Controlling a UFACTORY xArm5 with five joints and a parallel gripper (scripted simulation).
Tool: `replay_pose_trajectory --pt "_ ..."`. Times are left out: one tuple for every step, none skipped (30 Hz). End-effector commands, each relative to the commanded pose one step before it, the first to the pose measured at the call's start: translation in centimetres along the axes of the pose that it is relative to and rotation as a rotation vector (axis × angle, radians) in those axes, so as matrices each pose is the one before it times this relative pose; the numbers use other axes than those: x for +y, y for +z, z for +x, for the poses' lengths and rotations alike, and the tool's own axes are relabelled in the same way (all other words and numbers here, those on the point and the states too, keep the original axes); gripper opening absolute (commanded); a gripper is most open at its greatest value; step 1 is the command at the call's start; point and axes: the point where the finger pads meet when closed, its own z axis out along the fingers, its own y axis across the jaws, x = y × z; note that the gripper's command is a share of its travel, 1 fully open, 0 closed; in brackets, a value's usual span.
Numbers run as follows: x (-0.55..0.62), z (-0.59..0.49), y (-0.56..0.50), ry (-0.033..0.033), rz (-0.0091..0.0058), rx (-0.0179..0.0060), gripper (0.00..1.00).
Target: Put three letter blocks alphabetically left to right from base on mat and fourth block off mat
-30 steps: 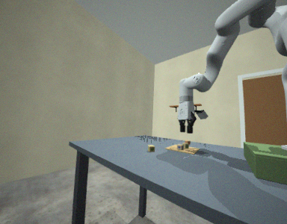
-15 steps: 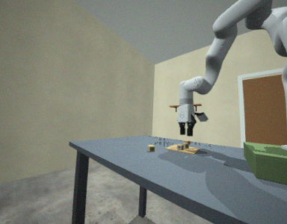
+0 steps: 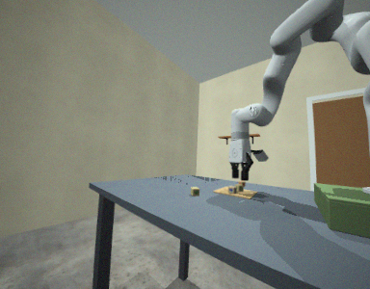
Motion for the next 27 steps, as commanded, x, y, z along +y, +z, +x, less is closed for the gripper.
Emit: replay_pose_trajectory --pt "-0.126 -0.082 0.496 0.00000 0.00308 -0.00187 0.63" --pt "-0.001 -0.002 0.108 0.00000 0.00000 0.00000 0.63" --pt "0.000 -0.001 0.101 0.00000 0.00000 0.00000 0.63" --pt "0.000 -0.001 0.093 0.00000 0.00000 0.00000 0.63" --pt "0.000 -0.001 0.085 0.00000 0.00000 0.00000 0.63" --pt "0.000 -0.001 0.077 0.00000 0.00000 0.00000 0.63" --pt "0.000 0.000 0.000 0.00000 0.00000 0.00000 0.63" --pt "0.000 0.000 0.000 0.00000 0.00000 0.00000 0.63" --pt "0.000 0.000 0.069 0.00000 0.00000 0.00000 0.63" --pt "0.000 0.000 0.061 0.00000 0.00000 0.00000 0.63" --pt "0.000 0.000 0.053 0.00000 0.00000 0.00000 0.63" --pt "0.000 0.000 0.045 0.00000 0.00000 0.00000 0.63" --pt "0.000 0.000 0.038 0.00000 0.00000 0.00000 0.63" --pt "0.000 0.000 0.030 0.00000 0.00000 0.00000 0.63" --pt "0.000 0.000 0.024 0.00000 0.00000 0.00000 0.63" --pt "0.000 0.000 0.018 0.00000 0.00000 0.00000 0.63" --pt "0.000 0.000 0.012 0.00000 0.00000 0.00000 0.63" --pt "0.000 0.000 0.008 0.00000 0.00000 0.00000 0.63" --pt "0.000 0.000 0.004 0.00000 0.00000 0.00000 0.63" --pt "0.000 0.000 0.002 0.00000 0.00000 0.00000 0.63" --pt "0.000 0.000 0.000 0.00000 0.00000 0.00000 0.63" --pt "0.000 0.000 0.000 0.00000 0.00000 0.00000 0.63" --pt "0.000 0.000 0.000 0.00000 0.00000 0.00000 0.63" --pt "0.000 0.000 0.000 0.00000 0.00000 0.00000 0.63" --pt "0.000 0.000 0.000 0.00000 0.00000 0.00000 0.63" --pt "0.000 0.000 0.000 0.00000 0.00000 0.00000 0.63" --pt "0.000 0.000 0.000 0.00000 0.00000 0.00000 0.63"
